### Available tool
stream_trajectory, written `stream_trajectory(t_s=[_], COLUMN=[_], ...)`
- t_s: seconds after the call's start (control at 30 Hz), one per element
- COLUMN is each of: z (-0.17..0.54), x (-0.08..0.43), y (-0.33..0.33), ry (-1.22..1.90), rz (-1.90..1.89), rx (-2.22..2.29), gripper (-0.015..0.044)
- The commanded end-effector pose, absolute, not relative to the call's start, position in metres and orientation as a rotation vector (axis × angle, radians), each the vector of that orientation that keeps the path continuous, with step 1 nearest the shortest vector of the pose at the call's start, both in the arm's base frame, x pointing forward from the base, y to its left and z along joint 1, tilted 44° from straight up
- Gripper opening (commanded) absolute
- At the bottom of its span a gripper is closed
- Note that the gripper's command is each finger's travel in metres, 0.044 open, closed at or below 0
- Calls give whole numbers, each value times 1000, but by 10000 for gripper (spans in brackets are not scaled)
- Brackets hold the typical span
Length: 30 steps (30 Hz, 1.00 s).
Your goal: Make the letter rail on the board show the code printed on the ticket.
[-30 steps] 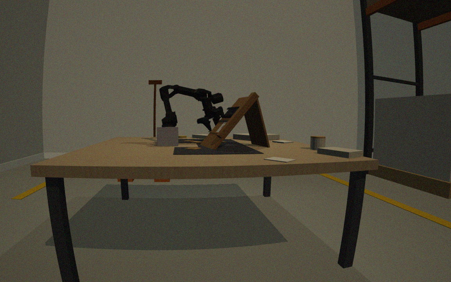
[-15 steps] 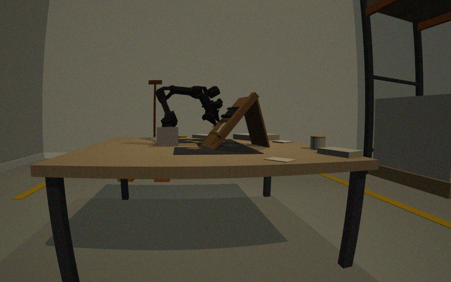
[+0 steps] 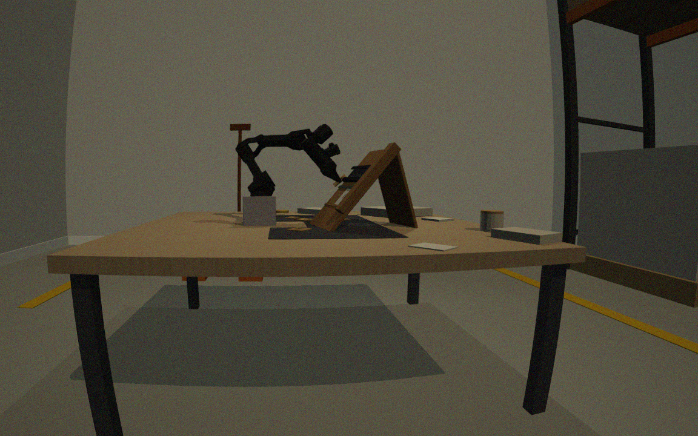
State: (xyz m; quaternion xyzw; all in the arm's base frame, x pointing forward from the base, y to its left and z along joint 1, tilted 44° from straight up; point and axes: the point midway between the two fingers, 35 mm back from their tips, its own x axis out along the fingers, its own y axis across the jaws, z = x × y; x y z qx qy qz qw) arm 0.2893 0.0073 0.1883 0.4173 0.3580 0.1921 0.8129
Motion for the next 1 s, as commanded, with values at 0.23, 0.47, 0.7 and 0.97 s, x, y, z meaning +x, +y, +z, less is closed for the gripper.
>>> stream_trajectory(t_s=[0.23,0.47,0.7,0.97], z=[198,197,194,191], x=[286,286,287,288], y=[-13,-13,-15,-17], ry=[588,588,588,588], rz=[454,454,454,454], rx=[659,659,659,659], gripper=[0,0,0,0])
